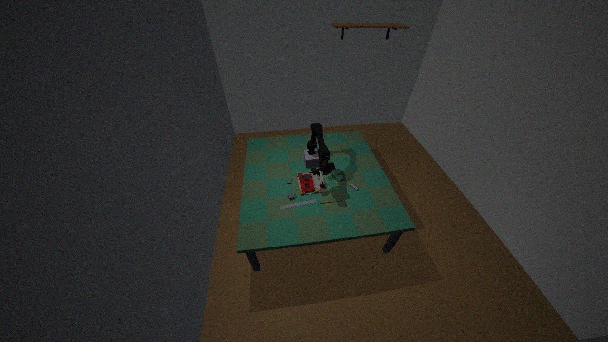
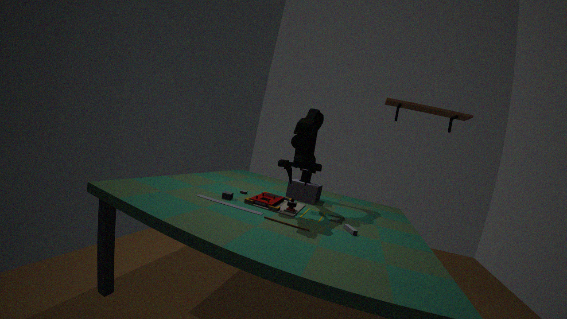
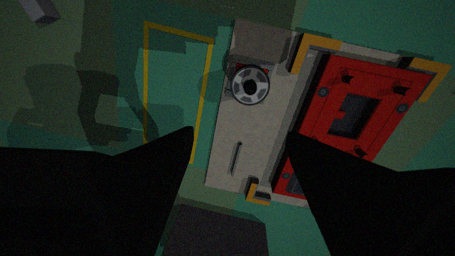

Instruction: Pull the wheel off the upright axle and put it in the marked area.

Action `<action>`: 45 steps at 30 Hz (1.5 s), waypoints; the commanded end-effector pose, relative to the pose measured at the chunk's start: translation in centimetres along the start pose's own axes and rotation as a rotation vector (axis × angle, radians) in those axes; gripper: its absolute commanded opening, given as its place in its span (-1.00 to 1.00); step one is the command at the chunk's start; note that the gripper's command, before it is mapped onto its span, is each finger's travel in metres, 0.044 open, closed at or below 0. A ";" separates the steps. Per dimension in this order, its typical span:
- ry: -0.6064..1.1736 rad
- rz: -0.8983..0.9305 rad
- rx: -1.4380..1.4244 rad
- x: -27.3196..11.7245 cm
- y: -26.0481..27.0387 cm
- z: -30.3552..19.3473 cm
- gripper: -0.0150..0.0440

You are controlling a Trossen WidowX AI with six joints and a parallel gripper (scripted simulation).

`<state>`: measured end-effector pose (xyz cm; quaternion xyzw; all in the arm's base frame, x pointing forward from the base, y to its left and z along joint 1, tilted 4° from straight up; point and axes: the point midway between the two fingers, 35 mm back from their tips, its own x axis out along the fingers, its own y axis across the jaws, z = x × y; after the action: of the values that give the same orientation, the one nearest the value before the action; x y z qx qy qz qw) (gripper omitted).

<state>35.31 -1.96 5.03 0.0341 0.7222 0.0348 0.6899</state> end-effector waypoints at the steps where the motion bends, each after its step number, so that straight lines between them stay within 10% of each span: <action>1: -0.023 -0.091 0.169 1.2 -0.3 2.2 0.53; 25: -0.022 -0.091 0.169 8.7 -1.1 1.7 0.53; 45: -0.019 -0.086 0.164 8.2 -1.0 1.8 -0.49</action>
<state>36.68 -2.11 -3.45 0.0597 0.7171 -0.0542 0.6922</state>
